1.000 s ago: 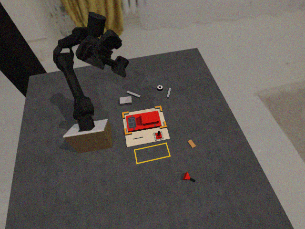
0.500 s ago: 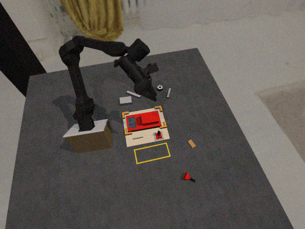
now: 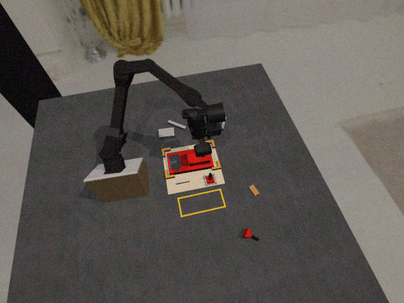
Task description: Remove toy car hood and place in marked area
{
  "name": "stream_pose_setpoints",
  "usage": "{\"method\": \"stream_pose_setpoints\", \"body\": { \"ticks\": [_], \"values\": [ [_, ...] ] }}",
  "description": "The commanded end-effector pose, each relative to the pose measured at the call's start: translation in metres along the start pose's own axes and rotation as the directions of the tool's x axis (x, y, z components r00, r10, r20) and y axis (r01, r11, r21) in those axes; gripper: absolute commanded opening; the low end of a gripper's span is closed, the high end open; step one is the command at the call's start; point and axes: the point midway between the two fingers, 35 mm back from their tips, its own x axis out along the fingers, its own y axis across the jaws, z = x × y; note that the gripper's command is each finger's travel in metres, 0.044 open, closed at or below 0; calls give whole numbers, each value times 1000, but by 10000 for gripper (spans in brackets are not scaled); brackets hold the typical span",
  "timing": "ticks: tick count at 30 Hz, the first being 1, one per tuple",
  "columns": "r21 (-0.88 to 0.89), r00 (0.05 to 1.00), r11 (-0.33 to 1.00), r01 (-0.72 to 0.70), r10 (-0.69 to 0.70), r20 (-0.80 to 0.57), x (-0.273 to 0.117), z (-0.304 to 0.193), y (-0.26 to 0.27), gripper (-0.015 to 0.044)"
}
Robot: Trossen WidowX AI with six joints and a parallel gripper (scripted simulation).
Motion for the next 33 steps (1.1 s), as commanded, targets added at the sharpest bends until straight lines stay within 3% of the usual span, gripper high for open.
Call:
{"method": "stream_pose_setpoints", "body": {
  "ticks": [1,33],
  "values": [
    [38,995,997,-71,73,-61,19,-11,12,440],
    [38,995,997,-71,73,-61,44,-10,13,440]
  ]
}}
